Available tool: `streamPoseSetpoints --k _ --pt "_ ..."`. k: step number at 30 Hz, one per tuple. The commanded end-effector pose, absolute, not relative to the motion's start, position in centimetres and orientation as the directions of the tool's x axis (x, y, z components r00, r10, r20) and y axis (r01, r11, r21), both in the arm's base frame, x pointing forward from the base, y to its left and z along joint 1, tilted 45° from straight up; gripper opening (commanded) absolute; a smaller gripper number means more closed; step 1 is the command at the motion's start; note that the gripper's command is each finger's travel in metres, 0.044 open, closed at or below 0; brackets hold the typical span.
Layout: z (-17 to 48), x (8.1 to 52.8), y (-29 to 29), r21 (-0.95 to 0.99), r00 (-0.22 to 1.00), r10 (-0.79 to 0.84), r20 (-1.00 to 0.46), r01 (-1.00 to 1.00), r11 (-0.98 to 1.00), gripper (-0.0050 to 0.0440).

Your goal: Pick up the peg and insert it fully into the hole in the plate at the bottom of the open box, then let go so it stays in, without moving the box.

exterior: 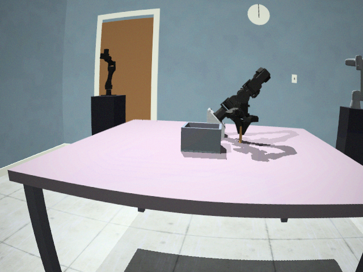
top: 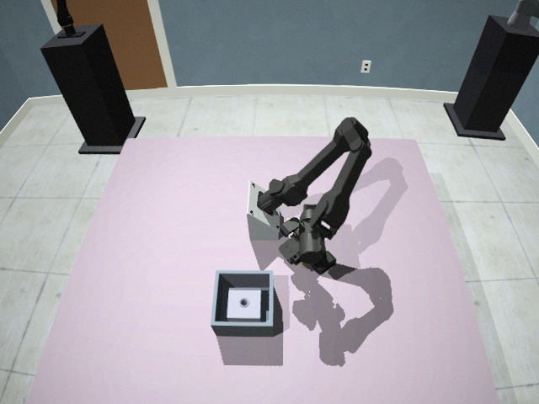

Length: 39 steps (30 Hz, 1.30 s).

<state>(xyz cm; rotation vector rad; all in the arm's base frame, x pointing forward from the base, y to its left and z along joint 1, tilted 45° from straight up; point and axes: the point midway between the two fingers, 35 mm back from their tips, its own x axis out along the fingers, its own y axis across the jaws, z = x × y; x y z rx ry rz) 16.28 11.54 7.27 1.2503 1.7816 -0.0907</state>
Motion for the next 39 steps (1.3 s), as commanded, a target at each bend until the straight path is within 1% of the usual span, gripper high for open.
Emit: streamPoseSetpoints --k 1,3,16,17,18,39 --pt "7.2 16.2 11.6 0.414 -0.056 0.704 -0.708 0.774 0.478 0.0108" --pt "7.2 16.2 11.6 0.414 -0.056 0.704 -0.708 0.774 0.478 0.0108" --pt "7.2 16.2 11.6 0.414 -0.056 0.704 -0.708 0.774 0.478 0.0021" --pt "7.2 16.2 11.6 0.414 -0.056 0.704 -0.708 0.774 0.478 0.0021" --pt "7.2 16.2 11.5 0.414 -0.056 0.703 -0.709 0.775 0.478 0.0" --pt "10.3 17.2 7.9 0.406 -0.052 0.689 -0.723 0.776 0.483 0.0"
